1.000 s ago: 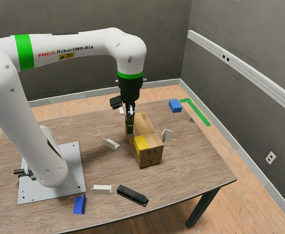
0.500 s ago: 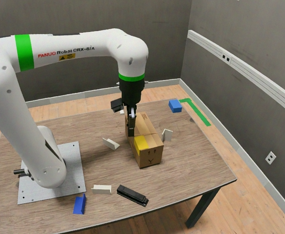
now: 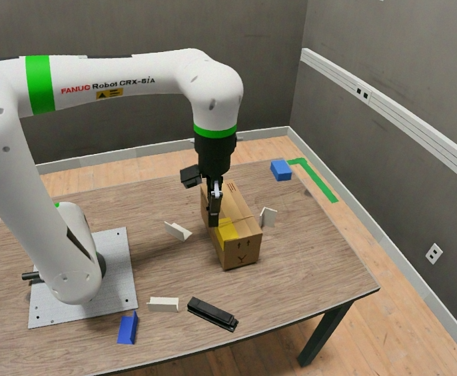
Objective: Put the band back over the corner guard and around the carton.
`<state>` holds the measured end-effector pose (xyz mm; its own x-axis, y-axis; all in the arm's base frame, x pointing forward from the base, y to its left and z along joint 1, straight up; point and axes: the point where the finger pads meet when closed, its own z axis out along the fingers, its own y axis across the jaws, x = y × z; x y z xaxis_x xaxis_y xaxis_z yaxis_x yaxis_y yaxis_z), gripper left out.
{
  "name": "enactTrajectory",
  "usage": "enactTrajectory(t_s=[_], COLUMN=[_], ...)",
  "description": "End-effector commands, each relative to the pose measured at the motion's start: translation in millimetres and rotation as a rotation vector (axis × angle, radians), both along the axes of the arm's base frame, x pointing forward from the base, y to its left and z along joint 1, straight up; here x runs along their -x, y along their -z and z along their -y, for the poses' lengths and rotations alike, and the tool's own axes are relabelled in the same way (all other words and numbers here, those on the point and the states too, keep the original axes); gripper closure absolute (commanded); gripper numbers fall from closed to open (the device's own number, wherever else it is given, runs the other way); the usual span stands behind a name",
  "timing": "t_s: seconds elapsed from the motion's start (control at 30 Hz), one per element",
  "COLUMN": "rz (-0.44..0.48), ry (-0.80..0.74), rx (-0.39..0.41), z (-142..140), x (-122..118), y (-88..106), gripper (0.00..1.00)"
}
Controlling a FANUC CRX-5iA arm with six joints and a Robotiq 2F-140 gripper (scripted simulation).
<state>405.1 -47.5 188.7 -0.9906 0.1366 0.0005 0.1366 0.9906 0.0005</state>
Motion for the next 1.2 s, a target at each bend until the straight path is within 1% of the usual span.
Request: enactTrajectory(t_s=[0.0, 0.23, 1.17], rz=[0.002, 0.002, 0.002], ry=[0.0, 0.0, 0.0], rx=[0.0, 0.0, 0.0], z=[6.5, 11.6, 11.8], x=[-0.7, -0.9, -3.9], y=[-0.8, -0.8, -0.8], gripper=[0.9, 0.9, 0.9])
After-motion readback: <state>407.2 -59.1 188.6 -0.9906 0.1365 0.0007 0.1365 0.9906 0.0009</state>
